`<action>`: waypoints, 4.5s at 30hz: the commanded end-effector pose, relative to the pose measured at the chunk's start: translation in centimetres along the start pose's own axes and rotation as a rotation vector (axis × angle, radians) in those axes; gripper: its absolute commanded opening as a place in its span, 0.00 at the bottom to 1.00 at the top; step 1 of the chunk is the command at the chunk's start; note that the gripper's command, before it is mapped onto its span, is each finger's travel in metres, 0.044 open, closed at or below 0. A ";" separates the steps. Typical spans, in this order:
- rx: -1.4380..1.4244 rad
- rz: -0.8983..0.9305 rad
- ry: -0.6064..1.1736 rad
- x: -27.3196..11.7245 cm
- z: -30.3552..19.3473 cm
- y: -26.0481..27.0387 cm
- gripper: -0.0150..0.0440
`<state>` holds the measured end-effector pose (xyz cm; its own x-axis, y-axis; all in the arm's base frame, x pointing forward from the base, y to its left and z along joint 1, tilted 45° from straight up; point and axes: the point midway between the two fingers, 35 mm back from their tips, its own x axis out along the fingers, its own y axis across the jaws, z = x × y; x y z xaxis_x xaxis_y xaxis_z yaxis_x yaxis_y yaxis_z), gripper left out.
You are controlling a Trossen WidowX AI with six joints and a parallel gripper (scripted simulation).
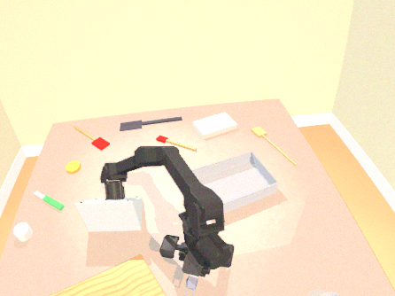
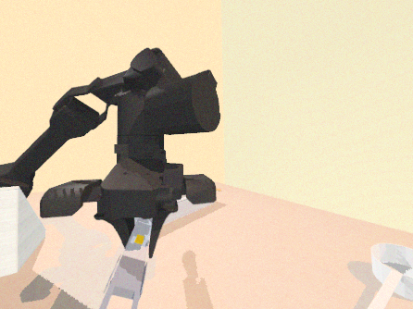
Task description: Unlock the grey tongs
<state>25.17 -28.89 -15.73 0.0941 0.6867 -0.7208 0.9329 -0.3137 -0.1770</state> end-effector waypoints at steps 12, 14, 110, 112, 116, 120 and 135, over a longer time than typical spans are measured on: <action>0.253 0.034 -0.052 -1.8 7.4 -6.5 0.00; 0.292 0.036 -0.058 -1.9 8.5 -7.8 0.00; 0.704 -0.495 -1.165 -14.4 15.8 -21.9 0.00; 0.706 -0.489 -1.147 -14.1 15.9 -22.1 0.00; 0.715 -0.455 -1.044 -12.5 16.6 -22.7 0.00; 0.727 -0.402 -0.904 -10.4 17.4 -23.5 0.00; 0.782 -0.149 -0.395 -3.5 18.3 -25.0 0.00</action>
<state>-4.82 -36.15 -20.35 -0.3488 0.4870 -0.8007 0.4078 -0.6904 -0.5975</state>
